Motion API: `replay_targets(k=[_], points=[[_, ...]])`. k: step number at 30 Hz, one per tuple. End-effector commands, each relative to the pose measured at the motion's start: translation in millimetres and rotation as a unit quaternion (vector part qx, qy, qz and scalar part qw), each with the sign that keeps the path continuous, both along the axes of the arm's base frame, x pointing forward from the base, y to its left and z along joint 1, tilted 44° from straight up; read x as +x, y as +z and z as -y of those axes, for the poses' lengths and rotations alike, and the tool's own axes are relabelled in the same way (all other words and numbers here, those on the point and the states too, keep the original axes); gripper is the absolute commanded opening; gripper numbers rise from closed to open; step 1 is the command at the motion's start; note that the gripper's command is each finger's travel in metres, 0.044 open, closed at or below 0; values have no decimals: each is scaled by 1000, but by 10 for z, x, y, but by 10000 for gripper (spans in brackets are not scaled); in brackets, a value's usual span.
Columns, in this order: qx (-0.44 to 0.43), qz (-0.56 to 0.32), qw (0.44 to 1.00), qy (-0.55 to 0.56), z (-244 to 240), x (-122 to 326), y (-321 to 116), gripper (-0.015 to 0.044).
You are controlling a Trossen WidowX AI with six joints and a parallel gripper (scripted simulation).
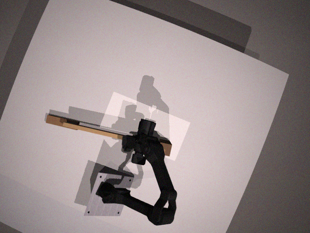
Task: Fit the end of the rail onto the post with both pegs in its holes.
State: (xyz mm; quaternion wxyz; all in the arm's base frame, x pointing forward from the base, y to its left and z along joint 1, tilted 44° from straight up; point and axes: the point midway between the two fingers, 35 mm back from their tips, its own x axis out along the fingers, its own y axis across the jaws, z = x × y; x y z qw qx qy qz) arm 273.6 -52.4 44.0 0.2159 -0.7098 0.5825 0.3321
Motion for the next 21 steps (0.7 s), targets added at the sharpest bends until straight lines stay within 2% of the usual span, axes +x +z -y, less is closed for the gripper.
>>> replay_targets(k=[1,21], points=[[-4,5,1000,3,-19,15,4,0],[-4,5,1000,3,-26,-1,-24,0]])
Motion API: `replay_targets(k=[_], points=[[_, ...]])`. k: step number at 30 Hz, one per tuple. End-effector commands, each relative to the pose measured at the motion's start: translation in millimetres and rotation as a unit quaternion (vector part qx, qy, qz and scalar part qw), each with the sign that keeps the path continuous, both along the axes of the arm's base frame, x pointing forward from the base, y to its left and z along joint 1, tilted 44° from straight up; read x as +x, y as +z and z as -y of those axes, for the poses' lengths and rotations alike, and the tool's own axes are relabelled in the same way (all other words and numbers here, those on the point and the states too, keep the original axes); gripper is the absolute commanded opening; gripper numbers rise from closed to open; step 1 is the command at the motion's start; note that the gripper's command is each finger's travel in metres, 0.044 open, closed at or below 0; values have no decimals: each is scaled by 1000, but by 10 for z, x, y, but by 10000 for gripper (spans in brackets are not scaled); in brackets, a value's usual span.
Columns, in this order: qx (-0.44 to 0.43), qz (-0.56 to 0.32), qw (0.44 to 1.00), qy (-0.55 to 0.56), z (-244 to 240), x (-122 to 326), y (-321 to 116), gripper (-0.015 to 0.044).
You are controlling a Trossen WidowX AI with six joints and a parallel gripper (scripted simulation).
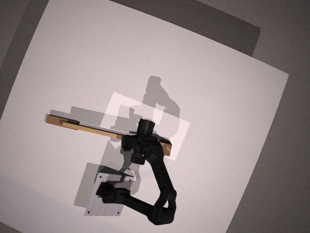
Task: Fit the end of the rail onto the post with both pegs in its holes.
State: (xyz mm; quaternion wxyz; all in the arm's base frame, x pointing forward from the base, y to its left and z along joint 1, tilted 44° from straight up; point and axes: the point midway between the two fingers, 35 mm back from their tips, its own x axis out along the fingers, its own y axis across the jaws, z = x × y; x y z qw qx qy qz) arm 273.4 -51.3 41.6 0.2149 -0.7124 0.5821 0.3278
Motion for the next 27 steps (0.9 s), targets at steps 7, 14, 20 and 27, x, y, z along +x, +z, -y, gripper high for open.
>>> replay_targets(k=[7,14,20,27], points=[[0,2,1000,2,-13,0,5,0],[0,2,1000,2,1,2,22,0],[0,2,1000,2,-7,-1,17,0],[0,2,1000,2,-26,-11,10,0]])
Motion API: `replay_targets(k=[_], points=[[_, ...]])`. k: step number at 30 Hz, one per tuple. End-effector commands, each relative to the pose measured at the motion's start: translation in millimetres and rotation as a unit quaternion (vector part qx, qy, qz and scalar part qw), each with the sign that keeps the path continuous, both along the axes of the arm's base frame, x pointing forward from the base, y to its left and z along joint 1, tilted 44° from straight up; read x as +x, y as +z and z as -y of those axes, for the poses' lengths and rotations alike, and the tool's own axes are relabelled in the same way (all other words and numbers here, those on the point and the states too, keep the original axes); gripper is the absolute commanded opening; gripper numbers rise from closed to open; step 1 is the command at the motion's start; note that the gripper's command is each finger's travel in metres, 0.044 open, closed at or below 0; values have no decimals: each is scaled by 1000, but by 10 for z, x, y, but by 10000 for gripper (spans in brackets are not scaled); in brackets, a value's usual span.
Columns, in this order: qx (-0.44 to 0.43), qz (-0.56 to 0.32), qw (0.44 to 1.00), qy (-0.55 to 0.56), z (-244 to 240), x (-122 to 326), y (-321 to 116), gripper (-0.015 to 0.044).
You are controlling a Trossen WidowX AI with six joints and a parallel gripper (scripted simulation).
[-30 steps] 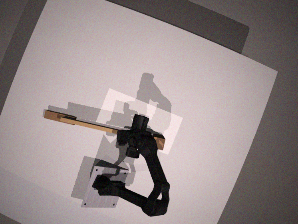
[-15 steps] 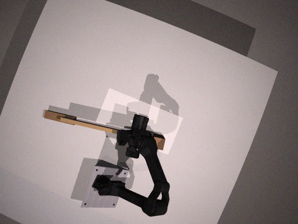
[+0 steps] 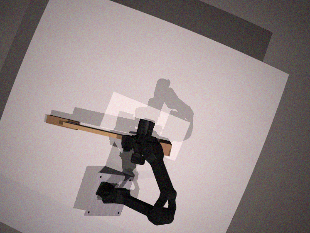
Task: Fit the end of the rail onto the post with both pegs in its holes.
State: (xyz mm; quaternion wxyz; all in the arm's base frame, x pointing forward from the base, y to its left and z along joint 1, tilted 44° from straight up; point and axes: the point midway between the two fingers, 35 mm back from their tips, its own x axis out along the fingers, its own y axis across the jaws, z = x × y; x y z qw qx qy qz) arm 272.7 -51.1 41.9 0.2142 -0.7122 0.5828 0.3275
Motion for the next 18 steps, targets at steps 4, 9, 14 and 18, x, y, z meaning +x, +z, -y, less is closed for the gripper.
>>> replay_targets(k=[4,9,14,18], points=[[0,2,1000,2,-34,-9,3,0],[0,2,1000,2,-34,-12,-5,0],[0,2,1000,2,-29,-11,-11,0],[0,2,1000,2,-25,-10,-15,0]])
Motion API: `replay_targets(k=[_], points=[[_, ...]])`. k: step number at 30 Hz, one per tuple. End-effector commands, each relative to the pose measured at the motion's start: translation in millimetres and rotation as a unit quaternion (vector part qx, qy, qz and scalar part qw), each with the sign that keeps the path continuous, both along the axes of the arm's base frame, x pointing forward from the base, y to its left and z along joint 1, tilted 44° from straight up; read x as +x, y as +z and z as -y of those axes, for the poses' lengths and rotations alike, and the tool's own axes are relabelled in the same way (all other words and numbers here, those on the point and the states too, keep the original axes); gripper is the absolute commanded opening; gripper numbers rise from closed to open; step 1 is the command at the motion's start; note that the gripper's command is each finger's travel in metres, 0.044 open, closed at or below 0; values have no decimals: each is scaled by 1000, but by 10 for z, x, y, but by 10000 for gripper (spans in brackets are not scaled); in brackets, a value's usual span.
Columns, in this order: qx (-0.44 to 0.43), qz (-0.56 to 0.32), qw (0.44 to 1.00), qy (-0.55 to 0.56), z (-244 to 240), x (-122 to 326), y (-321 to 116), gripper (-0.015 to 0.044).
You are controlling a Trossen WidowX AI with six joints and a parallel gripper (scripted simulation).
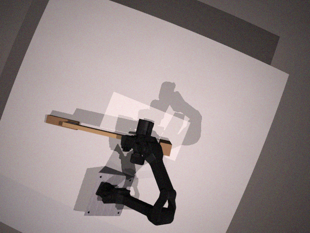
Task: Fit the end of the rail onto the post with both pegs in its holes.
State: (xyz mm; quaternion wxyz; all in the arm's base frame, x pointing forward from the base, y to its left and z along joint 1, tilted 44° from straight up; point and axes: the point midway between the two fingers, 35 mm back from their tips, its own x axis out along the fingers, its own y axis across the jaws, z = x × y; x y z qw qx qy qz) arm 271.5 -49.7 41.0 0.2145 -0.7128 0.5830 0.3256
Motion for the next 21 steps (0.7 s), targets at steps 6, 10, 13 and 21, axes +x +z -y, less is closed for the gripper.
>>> replay_targets(k=[6,10,13,21], points=[[2,0,1000,2,-7,4,-11,0],[2,0,1000,2,-7,5,-11,0],[2,0,1000,2,-9,6,-9,0],[2,0,1000,2,0,9,1,0]])
